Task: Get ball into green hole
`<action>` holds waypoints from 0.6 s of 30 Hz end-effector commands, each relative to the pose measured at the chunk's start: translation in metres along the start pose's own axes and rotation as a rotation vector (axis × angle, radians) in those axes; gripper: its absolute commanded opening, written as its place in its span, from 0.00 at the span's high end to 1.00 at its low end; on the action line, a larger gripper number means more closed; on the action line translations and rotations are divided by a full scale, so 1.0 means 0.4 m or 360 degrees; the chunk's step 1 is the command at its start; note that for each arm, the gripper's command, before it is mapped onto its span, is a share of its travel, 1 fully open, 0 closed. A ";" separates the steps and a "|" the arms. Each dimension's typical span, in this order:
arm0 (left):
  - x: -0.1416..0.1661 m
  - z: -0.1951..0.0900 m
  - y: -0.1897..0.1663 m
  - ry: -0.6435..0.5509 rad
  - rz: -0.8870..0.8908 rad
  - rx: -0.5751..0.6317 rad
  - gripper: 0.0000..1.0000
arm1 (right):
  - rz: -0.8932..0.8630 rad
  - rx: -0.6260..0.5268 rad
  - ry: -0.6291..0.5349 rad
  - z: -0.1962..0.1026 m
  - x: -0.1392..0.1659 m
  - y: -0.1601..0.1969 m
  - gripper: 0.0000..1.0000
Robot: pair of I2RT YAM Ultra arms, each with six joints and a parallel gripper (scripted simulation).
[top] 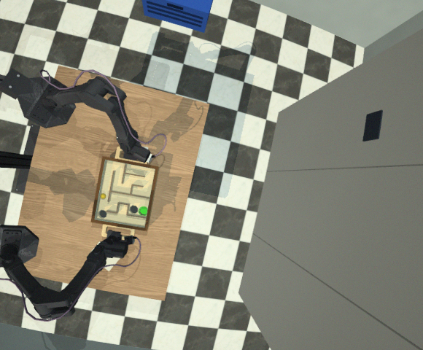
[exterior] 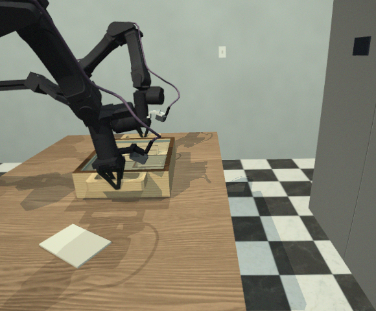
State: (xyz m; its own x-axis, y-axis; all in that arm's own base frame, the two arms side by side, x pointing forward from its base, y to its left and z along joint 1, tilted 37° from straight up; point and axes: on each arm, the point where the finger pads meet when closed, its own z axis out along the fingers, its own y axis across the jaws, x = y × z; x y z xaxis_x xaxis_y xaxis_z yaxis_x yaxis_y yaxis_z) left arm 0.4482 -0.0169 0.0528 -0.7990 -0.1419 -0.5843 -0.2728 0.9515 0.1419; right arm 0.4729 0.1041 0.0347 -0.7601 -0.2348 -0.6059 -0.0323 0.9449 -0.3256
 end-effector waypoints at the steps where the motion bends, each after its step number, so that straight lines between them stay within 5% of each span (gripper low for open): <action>1: -0.083 -0.044 0.007 -0.0064 0.0013 0.0061 1.00 | 0.0042 0.0107 -0.0078 -0.076 -0.101 -0.038 1.00; 4: -0.084 -0.030 0.018 -0.0023 0.0007 0.0019 1.00 | 0.0051 0.0077 -0.0096 -0.084 -0.132 -0.033 1.00; 5: -0.110 -0.058 0.003 -0.0152 -0.0007 -0.0023 1.00 | 0.0092 0.0015 -0.0256 -0.073 -0.183 -0.039 1.00; 11: -0.047 -0.057 0.009 -0.0142 0.0000 -0.0069 1.00 | 0.0075 -0.0024 -0.0225 -0.041 -0.106 -0.034 1.00; 17: -0.092 -0.062 0.025 -0.0149 -0.0021 -0.0032 1.00 | 0.0087 0.0025 -0.0226 -0.068 -0.140 -0.031 1.00; 18: -0.067 -0.058 0.031 -0.0058 -0.0003 -0.0067 1.00 | 0.0069 0.0024 -0.0104 -0.045 -0.101 -0.043 1.00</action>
State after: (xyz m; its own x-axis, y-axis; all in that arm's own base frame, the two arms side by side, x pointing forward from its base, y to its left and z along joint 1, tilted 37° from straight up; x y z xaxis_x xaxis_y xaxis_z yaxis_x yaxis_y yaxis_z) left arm 0.4525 -0.0185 0.0577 -0.7892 -0.1402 -0.5980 -0.2771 0.9502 0.1428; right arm 0.4789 0.1039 0.0399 -0.7490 -0.2391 -0.6179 -0.0371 0.9463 -0.3212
